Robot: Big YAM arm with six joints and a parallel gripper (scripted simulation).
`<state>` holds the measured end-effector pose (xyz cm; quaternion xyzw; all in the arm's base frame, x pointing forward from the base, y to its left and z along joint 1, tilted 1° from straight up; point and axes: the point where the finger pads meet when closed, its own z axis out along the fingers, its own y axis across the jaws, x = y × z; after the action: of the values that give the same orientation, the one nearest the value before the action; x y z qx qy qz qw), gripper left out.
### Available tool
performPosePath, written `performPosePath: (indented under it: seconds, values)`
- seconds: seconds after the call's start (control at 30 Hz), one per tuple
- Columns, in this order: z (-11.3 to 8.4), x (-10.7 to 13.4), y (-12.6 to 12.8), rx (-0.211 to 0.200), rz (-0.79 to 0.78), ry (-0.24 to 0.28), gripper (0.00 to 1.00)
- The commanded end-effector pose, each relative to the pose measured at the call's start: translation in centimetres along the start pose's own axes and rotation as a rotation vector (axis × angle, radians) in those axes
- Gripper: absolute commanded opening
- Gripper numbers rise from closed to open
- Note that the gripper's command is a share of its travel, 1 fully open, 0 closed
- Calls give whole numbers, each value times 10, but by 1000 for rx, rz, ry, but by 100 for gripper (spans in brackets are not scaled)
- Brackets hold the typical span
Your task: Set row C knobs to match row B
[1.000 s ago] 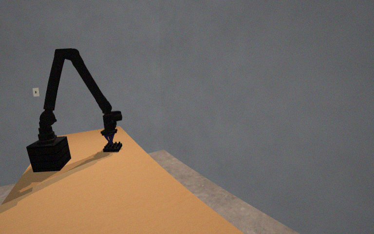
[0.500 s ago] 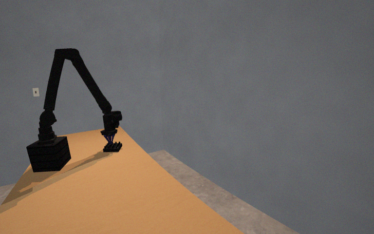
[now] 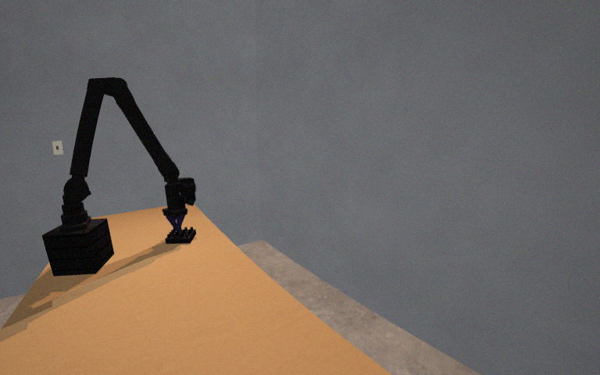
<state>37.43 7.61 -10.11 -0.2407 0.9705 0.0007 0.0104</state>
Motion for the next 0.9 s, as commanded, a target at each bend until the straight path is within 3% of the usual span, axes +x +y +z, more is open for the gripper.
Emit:
performPosePath:
  seconds: [0.0, 0.87]
  values:
    - [2, -9, -5, 14, 156, -13, 7]
    - [2, -10, -8, 12, 703, -19, 7]
